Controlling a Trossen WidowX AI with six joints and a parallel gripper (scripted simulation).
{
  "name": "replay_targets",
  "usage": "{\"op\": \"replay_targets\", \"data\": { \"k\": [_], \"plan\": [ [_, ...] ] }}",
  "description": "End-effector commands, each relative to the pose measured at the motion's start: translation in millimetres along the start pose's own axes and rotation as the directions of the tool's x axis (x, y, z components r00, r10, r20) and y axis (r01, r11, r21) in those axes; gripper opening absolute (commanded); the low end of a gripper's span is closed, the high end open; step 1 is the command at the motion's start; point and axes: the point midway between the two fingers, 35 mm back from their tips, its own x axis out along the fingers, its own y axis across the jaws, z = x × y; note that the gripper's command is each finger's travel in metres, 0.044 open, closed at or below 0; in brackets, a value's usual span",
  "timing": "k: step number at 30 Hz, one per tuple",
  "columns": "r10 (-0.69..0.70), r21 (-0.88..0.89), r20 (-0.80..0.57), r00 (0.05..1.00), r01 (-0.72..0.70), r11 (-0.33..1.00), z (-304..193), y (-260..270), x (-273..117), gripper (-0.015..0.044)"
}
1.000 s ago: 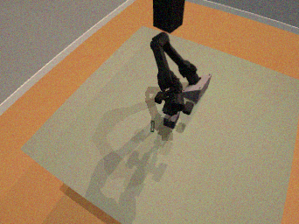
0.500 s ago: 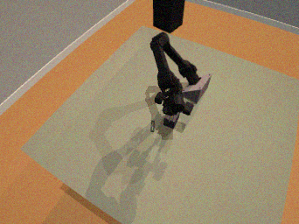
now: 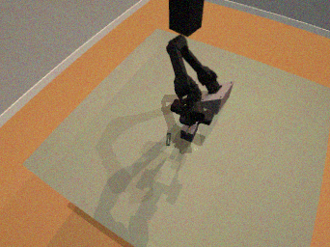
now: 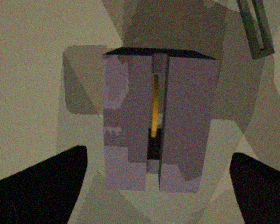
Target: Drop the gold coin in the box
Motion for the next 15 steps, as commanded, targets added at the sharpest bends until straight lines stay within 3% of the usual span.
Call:
{"op": "replay_targets", "data": {
  "k": [1, 4, 15],
  "plan": [
    [0.004, 0.003, 0.001, 1.000, -0.004, 1.000, 0, 0, -13, 0.0423],
    [-0.001, 0.000, -0.002, 1.000, 0.001, 1.000, -3, -1, -46, 0.0440],
    [-0.001, 0.000, -0.002, 1.000, 0.001, 1.000, -4, -1, -48, 0.0440]
  ]
}}
